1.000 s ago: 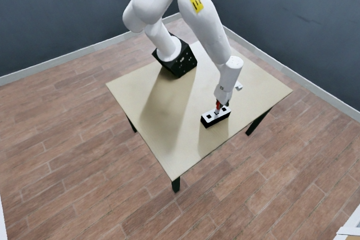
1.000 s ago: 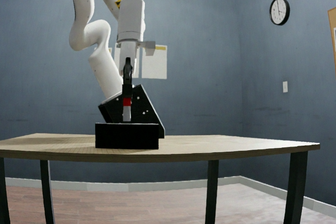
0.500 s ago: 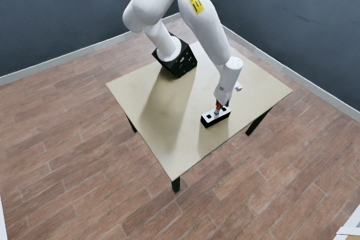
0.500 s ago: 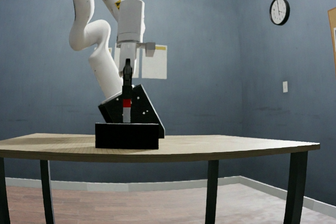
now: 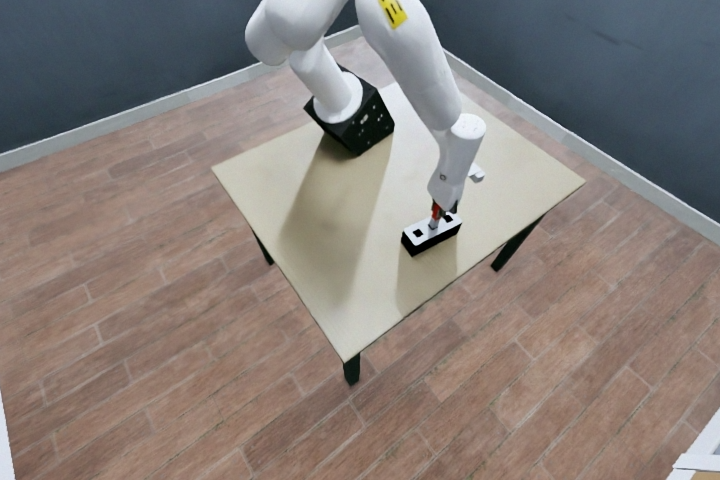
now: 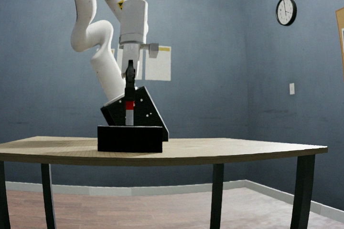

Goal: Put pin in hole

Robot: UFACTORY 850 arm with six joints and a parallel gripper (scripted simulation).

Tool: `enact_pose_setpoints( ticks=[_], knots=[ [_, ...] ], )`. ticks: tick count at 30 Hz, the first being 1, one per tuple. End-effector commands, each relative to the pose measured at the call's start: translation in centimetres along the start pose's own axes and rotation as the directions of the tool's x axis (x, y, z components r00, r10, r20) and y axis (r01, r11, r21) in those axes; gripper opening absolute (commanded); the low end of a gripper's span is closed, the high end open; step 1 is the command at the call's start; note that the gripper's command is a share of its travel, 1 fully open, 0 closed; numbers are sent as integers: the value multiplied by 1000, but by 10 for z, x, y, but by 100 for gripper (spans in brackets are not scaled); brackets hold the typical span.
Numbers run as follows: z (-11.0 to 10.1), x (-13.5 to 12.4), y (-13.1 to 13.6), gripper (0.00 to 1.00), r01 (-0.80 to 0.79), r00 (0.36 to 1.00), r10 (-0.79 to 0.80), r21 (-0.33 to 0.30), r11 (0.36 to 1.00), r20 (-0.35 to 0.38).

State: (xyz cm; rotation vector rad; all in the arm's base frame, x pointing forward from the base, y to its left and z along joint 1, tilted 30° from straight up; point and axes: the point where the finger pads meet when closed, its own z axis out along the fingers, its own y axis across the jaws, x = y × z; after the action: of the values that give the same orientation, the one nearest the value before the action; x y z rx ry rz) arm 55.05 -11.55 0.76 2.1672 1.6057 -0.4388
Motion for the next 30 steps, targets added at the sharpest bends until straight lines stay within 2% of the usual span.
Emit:
enact_pose_setpoints(
  ticks=[1,30],
  knots=[
    [-1,0,1,0,0,1000,0,-2,1000,-1],
    [3,1,1,0,0,1000,0,-2,1000,-1]
  ],
)
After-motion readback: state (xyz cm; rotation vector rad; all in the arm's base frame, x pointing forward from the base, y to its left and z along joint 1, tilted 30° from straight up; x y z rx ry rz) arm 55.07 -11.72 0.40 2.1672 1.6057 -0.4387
